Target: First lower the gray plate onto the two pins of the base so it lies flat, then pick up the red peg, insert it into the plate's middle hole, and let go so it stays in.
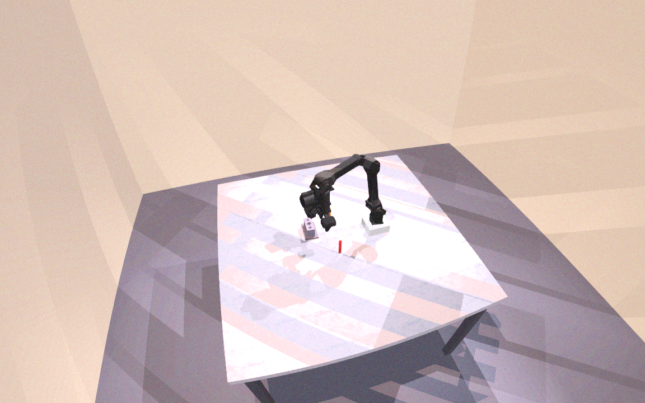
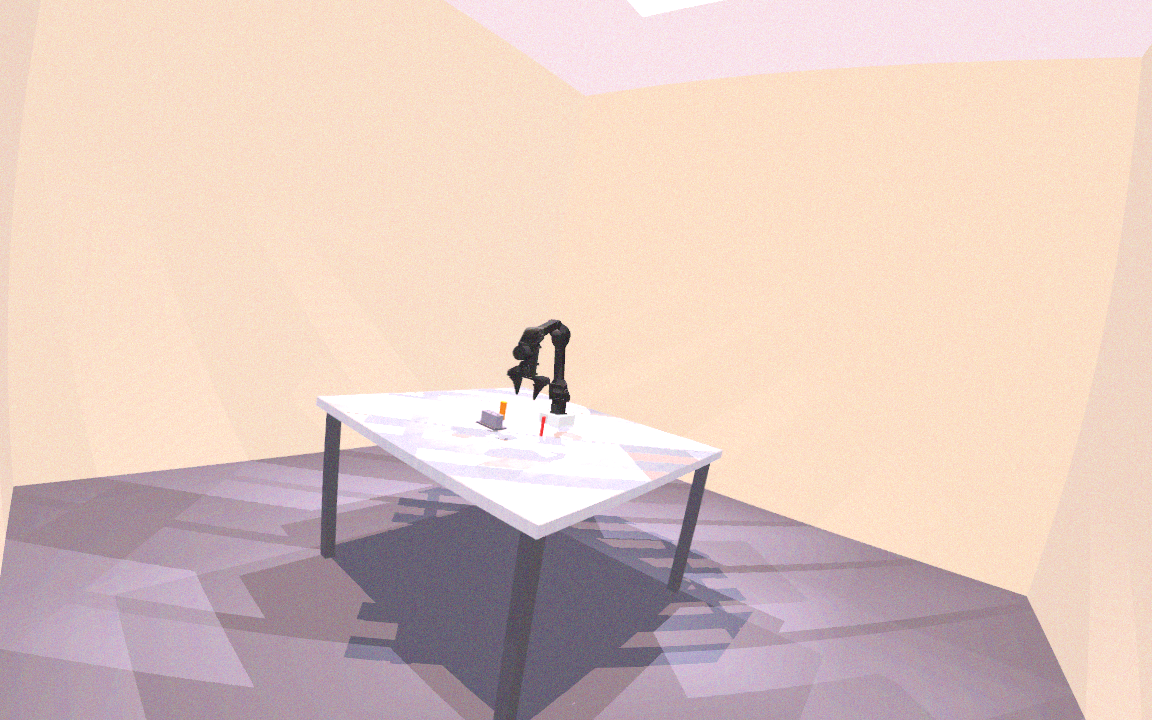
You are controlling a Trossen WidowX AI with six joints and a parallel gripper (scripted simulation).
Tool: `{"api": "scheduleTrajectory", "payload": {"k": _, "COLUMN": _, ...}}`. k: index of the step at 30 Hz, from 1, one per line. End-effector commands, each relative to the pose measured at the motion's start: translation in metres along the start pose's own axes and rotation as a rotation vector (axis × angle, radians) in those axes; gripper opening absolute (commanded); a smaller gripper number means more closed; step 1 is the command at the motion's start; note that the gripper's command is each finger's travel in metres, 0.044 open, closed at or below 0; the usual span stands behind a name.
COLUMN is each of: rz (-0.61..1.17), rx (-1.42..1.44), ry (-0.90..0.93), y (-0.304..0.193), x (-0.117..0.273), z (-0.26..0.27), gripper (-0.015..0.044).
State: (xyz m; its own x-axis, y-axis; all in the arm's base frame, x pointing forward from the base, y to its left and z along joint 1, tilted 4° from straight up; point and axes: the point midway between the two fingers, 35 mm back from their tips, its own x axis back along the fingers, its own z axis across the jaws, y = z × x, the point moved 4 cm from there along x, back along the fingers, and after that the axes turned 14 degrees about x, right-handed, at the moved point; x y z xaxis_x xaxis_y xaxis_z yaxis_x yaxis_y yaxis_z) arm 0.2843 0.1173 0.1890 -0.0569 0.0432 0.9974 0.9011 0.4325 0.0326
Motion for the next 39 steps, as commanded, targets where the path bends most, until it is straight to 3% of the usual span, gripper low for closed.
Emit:
{"api": "scheduleTrajectory", "payload": {"k": 1, "rz": 0.006, "rx": -0.672, "ry": -0.001, "y": -0.026, "x": -0.004, "z": 0.049, "gripper": 0.0440}}
{"api": "scheduleTrajectory", "payload": {"k": 11, "rz": 0.007, "rx": -1.142, "ry": -0.004, "y": -0.043, "x": -0.006, "z": 0.073, "gripper": 0.0440}}
{"api": "scheduleTrajectory", "payload": {"k": 28, "rz": 0.007, "rx": -1.152, "ry": -0.003, "y": -0.044, "x": -0.006, "z": 0.075, "gripper": 0.0440}}
{"api": "scheduleTrajectory", "payload": {"k": 33, "rz": 0.007, "rx": -1.152, "ry": -0.004, "y": -0.045, "x": -0.039, "z": 0.076, "gripper": 0.0440}}
{"api": "scheduleTrajectory", "payload": {"k": 39, "rz": 0.007, "rx": -1.152, "ry": -0.004, "y": -0.045, "x": -0.051, "z": 0.076, "gripper": 0.0440}}
